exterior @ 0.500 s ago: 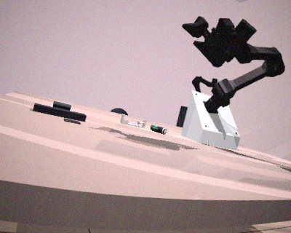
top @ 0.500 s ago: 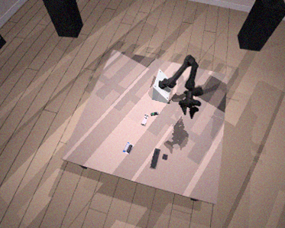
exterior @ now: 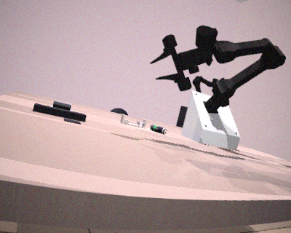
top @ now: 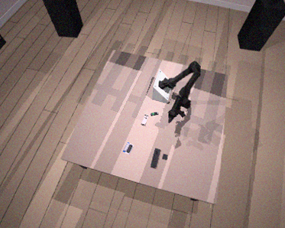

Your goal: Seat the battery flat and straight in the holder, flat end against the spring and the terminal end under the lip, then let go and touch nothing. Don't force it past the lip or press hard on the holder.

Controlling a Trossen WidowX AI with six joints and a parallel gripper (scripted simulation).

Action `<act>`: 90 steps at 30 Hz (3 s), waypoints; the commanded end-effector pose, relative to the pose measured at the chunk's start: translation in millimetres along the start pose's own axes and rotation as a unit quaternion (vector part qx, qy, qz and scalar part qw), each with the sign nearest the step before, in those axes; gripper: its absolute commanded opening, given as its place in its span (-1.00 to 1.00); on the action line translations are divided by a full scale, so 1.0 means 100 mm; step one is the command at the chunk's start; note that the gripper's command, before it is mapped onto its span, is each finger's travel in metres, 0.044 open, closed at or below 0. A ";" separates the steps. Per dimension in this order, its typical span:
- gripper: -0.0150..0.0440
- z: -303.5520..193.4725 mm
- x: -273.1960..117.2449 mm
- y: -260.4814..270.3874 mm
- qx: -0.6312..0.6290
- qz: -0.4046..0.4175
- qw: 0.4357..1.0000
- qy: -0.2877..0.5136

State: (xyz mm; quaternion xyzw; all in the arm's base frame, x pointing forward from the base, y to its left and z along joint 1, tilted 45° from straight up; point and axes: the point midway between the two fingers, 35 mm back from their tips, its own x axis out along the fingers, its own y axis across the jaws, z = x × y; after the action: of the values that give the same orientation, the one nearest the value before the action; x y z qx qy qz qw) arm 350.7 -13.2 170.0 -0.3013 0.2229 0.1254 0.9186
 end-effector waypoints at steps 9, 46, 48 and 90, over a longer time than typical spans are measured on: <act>0.33 -1.31 0.30 0.93 -0.264 0.321 0.909 0.020; 0.33 -1.80 0.17 1.71 -0.318 0.447 0.822 -0.151; 0.33 -1.80 0.19 1.74 -0.318 0.447 0.822 -0.151; -0.22 -1.80 0.17 1.70 -0.314 0.445 0.825 -0.149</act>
State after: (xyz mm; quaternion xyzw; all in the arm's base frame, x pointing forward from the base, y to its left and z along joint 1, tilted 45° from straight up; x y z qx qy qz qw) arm 240.4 25.4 -63.7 -0.4088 0.1454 0.6325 0.6416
